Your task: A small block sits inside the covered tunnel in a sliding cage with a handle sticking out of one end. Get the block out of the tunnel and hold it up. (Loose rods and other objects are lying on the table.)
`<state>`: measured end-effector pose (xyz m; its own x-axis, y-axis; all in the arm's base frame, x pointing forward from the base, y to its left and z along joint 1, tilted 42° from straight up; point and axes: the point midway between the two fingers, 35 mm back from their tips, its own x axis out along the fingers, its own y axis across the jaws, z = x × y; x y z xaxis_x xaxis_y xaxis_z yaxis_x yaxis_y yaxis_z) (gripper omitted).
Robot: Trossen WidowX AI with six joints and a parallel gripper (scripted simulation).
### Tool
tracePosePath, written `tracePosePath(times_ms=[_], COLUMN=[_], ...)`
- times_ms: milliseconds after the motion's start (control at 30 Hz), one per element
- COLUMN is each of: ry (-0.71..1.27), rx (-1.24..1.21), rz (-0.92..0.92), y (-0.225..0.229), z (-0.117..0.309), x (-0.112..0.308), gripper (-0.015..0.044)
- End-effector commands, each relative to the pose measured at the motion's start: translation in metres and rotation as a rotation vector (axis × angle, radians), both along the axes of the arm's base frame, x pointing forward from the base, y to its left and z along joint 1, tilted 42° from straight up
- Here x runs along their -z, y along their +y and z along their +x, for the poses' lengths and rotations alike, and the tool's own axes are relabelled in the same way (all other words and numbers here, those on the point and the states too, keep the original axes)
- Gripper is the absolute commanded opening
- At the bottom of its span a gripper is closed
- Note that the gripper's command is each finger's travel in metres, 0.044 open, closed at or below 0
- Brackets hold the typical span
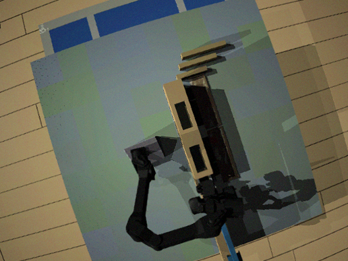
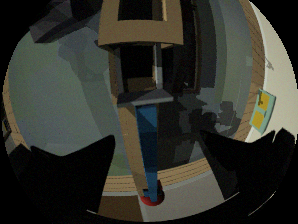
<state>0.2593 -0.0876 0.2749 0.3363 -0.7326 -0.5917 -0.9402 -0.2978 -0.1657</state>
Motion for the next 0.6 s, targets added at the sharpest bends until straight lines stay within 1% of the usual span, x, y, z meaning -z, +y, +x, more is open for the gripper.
tracePosePath(times_ms=[0,67,167,400,467,567], ry=[-0.005,-0.044,-0.156,-0.426,-0.507,-0.574], rx=[0.003,0.032,0.135,0.458,0.568,0.658], rz=[0.004,0.040,0.141,0.353,0.400,0.433], y=[0.001,0.008,0.029,0.082,0.095,0.107], z=[0.001,0.008,0.026,0.061,0.069,0.075], x=[0.001,0.005,0.018,0.054,0.066,0.075], gripper=[0.0440,0.0440,0.0440,0.0440,0.0440,0.0440])
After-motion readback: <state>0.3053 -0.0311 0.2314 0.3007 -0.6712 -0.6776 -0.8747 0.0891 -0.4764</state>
